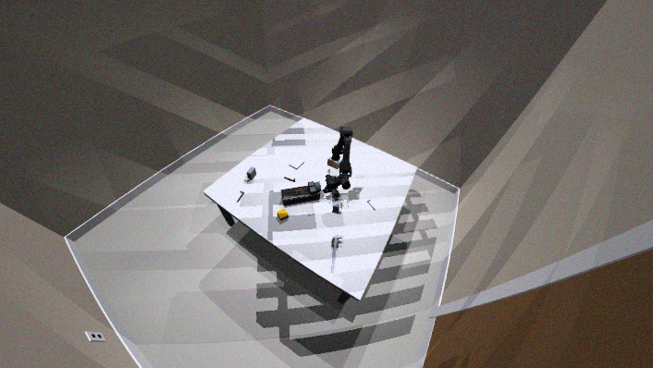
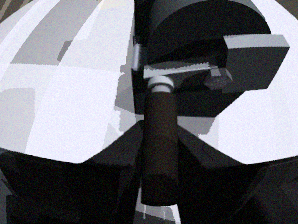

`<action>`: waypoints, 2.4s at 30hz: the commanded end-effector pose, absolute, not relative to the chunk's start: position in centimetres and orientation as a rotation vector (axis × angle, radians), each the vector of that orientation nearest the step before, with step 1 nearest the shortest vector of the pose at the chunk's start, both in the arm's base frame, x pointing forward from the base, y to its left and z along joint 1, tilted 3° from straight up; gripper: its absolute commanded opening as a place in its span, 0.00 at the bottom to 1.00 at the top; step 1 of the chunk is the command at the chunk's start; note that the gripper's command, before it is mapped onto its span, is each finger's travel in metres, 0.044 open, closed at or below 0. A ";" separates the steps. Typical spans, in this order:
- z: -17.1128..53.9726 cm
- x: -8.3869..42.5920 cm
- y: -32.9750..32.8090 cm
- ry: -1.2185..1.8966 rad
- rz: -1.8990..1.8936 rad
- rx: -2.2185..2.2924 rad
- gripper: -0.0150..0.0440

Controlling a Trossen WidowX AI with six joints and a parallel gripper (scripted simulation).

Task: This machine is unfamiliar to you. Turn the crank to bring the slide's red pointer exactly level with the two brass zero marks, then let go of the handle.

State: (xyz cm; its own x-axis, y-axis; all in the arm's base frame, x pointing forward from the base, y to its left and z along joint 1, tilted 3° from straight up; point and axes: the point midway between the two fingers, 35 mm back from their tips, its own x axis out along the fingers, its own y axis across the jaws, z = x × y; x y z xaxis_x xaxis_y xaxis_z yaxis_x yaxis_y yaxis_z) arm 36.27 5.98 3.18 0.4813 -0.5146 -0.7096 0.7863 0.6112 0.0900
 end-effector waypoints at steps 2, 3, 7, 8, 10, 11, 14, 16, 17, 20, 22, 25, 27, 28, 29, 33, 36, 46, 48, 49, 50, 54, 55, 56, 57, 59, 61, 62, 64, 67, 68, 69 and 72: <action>2.9 36.2 5.9 0.704 -0.827 0.438 0.25; 2.9 36.2 5.9 0.704 -0.827 0.438 0.25; 2.9 36.2 5.9 0.704 -0.827 0.438 0.25; 2.9 36.2 5.9 0.704 -0.827 0.438 0.25; 2.9 36.2 5.9 0.704 -0.827 0.438 0.25; 2.9 36.2 5.9 0.704 -0.827 0.438 0.25; 2.9 36.2 5.9 0.704 -0.827 0.438 0.25; 2.9 36.2 5.9 0.704 -0.827 0.438 0.25; 2.9 36.2 5.9 0.704 -0.827 0.438 0.25; 2.9 36.2 5.9 0.704 -0.827 0.438 0.25; 2.9 36.2 5.9 0.704 -0.827 0.438 0.25; 2.9 36.2 5.9 0.704 -0.827 0.438 0.25; 2.9 36.2 5.9 0.704 -0.827 0.438 0.25; 2.9 36.2 5.9 0.704 -0.827 0.438 0.25; 2.9 36.2 5.9 0.704 -0.827 0.438 0.25; 2.9 36.2 5.9 0.704 -0.827 0.438 0.25; 2.9 36.2 5.9 0.704 -0.827 0.438 0.25; 2.9 36.2 5.9 0.704 -0.827 0.438 0.25; 2.9 36.2 5.9 0.704 -0.827 0.438 0.25; 2.9 36.2 5.9 0.704 -0.827 0.438 0.25; 2.9 36.2 5.9 0.704 -0.827 0.438 0.25; 2.9 36.2 5.9 0.704 -0.827 0.438 0.25; 2.9 36.2 5.9 0.704 -0.827 0.438 0.25; 2.9 36.2 5.9 0.704 -0.827 0.438 0.25; 2.9 36.2 5.9 0.704 -0.827 0.438 0.25; 3.0 36.2 6.0 0.699 -0.826 0.437 0.25; 3.0 36.2 6.0 0.699 -0.826 0.437 0.25; 3.0 36.2 6.0 0.699 -0.826 0.437 0.25; 3.0 36.2 6.0 0.699 -0.826 0.437 0.25; 3.0 36.2 6.0 0.699 -0.826 0.437 0.30; 3.0 36.2 6.0 0.699 -0.826 0.437 0.34; 3.0 36.2 6.0 0.699 -0.826 0.437 0.39; 3.0 36.2 6.0 0.699 -0.826 0.437 0.52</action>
